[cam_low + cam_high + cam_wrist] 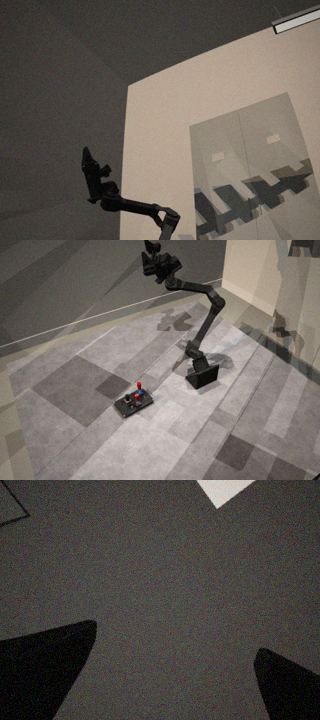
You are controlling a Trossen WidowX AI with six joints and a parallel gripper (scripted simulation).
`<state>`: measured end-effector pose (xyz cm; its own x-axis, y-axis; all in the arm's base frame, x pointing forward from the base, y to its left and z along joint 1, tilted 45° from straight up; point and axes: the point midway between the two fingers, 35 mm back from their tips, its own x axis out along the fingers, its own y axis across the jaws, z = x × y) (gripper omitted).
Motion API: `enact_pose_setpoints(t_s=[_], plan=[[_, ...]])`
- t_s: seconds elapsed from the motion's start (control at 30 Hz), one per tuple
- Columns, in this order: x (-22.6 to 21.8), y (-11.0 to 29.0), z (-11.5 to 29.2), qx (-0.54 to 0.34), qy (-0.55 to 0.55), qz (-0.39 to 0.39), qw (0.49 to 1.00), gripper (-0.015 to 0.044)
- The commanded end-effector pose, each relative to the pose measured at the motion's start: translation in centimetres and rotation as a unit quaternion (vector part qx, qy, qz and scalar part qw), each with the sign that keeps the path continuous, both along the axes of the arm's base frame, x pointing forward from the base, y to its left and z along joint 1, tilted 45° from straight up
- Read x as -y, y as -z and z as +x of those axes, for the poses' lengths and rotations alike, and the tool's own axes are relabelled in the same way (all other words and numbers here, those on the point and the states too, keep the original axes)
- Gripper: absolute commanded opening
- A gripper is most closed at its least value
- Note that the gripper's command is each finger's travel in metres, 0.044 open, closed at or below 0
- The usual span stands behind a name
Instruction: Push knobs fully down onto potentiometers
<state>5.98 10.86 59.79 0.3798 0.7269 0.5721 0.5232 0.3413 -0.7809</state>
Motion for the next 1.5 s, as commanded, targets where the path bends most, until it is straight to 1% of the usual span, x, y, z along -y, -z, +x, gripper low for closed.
enact_pose_setpoints(t_s=[0.0, 0.23, 0.47, 0.73, 0.93, 1.3, 1.47], plan=[[0.0, 0.0, 0.1, -0.002, -0.001, 0.002, 1.0, 0.0374], [1.1, -0.1, 3.4, -0.08, -0.047, 0.063, 0.994, 0.019], [2.5, 0.4, 8.8, -0.174, -0.053, 0.13, 0.975, 0.0006], [3.4, 2.2, 15.1, -0.281, -0.051, 0.199, 0.937, 0.0], [3.5, 4.7, 19.6, -0.36, -0.033, 0.236, 0.902, 0.0], [2.6, 11.2, 26.8, -0.503, 0.016, 0.282, 0.817, 0.0], [1.7, 15.1, 29.3, -0.561, 0.053, 0.285, 0.775, 0.0]])
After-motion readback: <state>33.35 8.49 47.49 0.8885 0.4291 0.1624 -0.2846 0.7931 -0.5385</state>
